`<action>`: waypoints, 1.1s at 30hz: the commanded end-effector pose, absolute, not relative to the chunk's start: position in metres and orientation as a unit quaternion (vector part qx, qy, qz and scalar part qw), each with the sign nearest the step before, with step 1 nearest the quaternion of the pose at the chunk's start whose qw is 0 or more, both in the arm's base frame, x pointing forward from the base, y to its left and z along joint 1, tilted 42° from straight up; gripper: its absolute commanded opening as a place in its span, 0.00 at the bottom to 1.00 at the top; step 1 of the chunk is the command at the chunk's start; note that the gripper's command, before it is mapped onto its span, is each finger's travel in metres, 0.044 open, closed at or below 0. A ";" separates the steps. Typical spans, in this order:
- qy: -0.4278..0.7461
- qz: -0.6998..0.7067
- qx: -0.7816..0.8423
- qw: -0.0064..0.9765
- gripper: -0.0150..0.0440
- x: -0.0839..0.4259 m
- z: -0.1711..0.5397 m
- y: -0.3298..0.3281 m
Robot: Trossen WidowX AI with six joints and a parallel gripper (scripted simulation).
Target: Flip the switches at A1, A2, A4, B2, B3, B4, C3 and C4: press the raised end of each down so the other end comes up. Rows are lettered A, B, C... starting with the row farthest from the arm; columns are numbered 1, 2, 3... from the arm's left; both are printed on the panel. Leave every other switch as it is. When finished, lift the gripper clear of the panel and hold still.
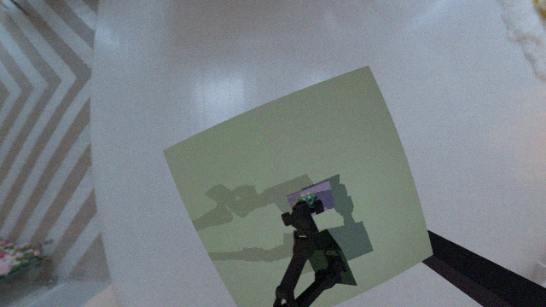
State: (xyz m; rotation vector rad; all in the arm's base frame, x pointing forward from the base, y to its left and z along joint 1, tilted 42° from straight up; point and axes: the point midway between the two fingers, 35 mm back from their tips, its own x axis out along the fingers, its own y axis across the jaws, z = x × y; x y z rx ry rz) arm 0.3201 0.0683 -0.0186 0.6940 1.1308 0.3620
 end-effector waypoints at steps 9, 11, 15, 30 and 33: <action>0.522 0.165 0.321 0.773 0.25 0.321 -0.019 0.068; 0.522 0.165 0.321 0.773 0.25 0.321 -0.019 0.068; 0.522 0.165 0.321 0.773 0.25 0.321 -0.019 0.068; 0.522 0.165 0.321 0.773 0.25 0.322 -0.021 0.070; 0.522 0.165 0.321 0.773 0.25 0.322 -0.021 0.070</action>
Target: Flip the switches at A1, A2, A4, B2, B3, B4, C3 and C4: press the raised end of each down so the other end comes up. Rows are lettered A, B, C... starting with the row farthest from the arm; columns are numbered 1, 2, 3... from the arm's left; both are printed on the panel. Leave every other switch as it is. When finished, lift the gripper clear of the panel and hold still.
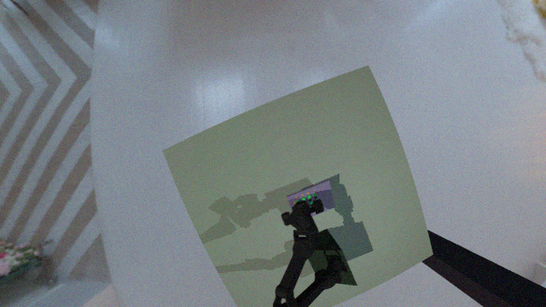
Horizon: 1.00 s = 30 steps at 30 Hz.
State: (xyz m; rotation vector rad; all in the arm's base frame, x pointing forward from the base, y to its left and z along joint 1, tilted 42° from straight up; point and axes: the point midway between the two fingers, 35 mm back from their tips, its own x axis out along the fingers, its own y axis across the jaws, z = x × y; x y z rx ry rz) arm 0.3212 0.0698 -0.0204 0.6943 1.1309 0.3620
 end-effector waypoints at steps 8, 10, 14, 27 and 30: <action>0.522 0.165 0.321 0.773 0.25 0.322 -0.022 0.070; 0.522 0.165 0.321 0.773 0.25 0.322 -0.022 0.071; 0.522 0.165 0.321 0.773 0.25 0.323 -0.022 0.071; 0.520 0.165 0.320 0.775 0.25 0.316 -0.009 0.059; 0.514 0.160 0.322 0.779 0.25 0.300 0.016 0.038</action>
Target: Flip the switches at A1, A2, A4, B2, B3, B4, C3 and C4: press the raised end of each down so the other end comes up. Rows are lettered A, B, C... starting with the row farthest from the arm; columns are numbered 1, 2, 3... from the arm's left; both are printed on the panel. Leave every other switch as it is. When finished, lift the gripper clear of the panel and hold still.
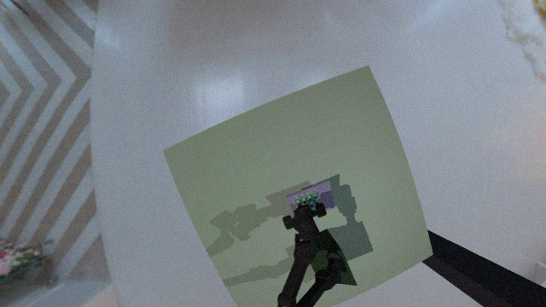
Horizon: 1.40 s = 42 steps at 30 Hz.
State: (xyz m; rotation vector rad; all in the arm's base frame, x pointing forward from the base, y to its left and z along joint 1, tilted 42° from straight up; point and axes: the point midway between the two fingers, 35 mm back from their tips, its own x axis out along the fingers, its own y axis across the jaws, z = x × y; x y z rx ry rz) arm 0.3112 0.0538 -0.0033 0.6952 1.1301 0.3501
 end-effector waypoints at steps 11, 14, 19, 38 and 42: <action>0.513 0.159 0.322 0.780 0.25 0.276 -0.004 0.018; 0.513 0.159 0.322 0.780 0.25 0.277 -0.005 0.019; 0.502 0.155 0.325 0.786 0.25 0.290 -0.028 0.039; 0.502 0.155 0.325 0.786 0.25 0.299 -0.043 0.052; 0.502 0.156 0.325 0.786 0.25 0.300 -0.045 0.053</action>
